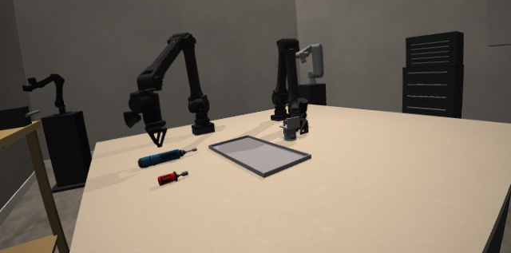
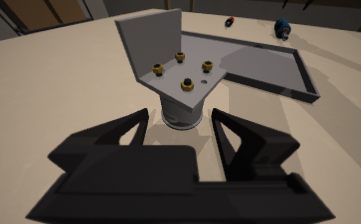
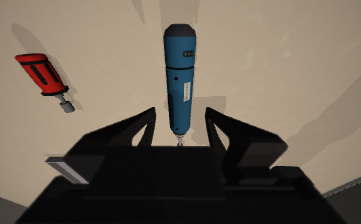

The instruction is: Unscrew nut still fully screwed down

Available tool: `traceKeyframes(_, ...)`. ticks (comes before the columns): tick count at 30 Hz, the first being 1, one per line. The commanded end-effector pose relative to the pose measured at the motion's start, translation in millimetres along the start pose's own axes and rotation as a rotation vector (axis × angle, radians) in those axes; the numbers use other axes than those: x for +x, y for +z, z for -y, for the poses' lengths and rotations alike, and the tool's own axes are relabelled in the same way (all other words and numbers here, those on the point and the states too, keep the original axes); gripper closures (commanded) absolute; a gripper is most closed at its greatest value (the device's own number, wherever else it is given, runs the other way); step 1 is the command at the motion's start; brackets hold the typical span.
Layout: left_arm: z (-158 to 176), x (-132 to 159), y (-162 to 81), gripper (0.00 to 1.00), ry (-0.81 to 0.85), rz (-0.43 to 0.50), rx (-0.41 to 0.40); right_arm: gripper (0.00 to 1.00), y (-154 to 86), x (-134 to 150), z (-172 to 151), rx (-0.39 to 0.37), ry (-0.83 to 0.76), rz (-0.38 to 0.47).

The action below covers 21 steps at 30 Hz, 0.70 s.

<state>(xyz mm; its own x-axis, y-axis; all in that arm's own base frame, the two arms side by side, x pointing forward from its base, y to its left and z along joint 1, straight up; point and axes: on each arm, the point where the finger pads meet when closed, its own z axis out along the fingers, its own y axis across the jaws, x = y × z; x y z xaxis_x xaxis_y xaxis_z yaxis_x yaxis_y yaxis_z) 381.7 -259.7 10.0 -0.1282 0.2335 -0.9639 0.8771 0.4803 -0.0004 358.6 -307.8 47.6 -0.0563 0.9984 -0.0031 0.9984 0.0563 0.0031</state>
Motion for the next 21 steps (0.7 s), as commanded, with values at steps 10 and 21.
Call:
traceKeyframes(10,4.4,-15.6,13.7,0.14,0.018,0.038,0.011,0.35,-11.3,-7.9,-10.2,-0.025,0.000,0.022)
traceKeyframes(21,1.4,-9.7,31.9,0.14,0.013,0.032,0.010,0.35,-11.3,-7.9,-10.2,-0.025,0.000,0.022)
